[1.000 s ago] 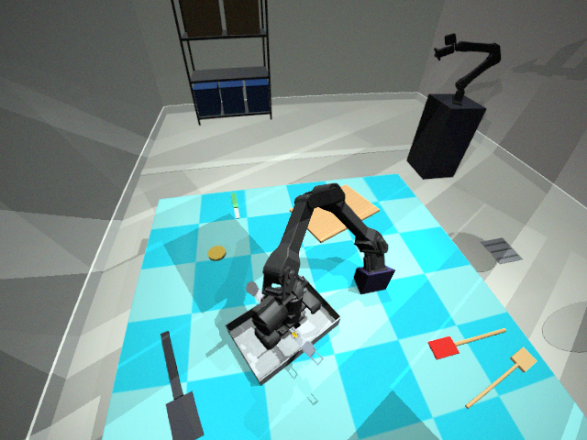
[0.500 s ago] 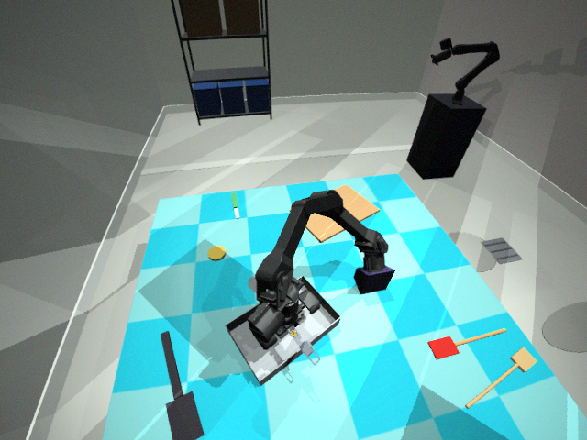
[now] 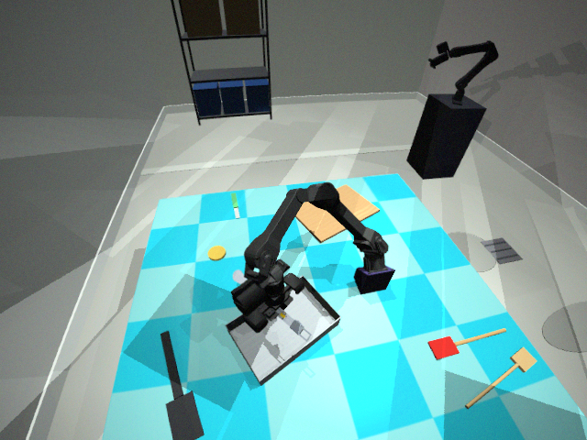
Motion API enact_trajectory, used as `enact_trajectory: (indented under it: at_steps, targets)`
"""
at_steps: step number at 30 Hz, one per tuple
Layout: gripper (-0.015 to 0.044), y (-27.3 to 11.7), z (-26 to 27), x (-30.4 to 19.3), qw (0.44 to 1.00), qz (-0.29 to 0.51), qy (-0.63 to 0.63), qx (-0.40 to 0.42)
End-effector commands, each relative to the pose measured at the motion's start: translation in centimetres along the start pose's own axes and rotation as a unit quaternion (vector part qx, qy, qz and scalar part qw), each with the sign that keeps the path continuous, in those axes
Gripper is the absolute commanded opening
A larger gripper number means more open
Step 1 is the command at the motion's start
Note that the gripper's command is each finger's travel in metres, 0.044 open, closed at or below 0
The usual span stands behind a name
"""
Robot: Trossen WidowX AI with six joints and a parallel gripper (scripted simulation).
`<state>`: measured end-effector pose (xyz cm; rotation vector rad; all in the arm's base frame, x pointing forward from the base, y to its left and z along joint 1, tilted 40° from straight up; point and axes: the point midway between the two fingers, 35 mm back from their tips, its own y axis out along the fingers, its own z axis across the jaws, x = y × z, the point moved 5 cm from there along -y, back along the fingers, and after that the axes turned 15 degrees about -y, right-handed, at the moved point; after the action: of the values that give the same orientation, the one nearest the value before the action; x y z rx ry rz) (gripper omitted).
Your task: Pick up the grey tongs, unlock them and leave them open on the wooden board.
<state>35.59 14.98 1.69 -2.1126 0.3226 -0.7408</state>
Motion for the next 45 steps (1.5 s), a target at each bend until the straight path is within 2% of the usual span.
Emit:
enact_trajectory:
  at_steps: [1,24,45]
  targets:
    - [-0.0150,-0.6,-1.9,2.5,0.999,-0.001,-0.036,0.005]
    - [-0.0150,-1.5,-13.6,13.3,0.970,-0.010,-0.242,0.009]
    - [-0.0150,-2.2,-26.0,17.8,0.911,-0.017,-0.412,-0.023]
